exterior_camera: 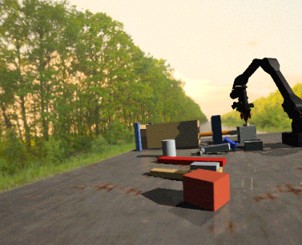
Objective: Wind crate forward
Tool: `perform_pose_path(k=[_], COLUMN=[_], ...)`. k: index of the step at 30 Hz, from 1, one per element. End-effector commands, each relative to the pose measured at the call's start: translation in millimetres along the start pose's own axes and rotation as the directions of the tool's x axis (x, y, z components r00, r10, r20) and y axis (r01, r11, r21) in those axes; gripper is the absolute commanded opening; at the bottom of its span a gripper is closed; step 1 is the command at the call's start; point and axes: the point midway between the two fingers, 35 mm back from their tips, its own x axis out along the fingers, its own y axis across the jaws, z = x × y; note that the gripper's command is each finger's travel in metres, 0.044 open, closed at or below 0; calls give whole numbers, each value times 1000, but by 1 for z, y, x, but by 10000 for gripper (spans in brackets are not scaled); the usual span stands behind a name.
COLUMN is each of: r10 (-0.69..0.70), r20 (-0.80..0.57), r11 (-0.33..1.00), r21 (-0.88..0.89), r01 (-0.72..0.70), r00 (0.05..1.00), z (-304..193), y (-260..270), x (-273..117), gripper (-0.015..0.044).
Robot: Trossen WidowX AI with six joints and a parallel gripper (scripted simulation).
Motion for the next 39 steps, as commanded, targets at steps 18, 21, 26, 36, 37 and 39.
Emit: perform_pose_path(k=[18,21,26,36,37,39], r10=[-8,-8,-8,-8,-8,-8], r20=[26,27,27,28,28,29], r11=[1000,1000,1000,1000,1000,1000], r21=[-14,-14,-14,-14,-14,-14], r01=[9,8,8,8,8,8], r00=[1000,1000,1000,1000,1000,1000], z=[41,45,52,63,65,67], y=[-4,-4,-3,0,1,2], x=[0,0,0,-1,-1,-1], gripper=[0,0,0,0,0,0])
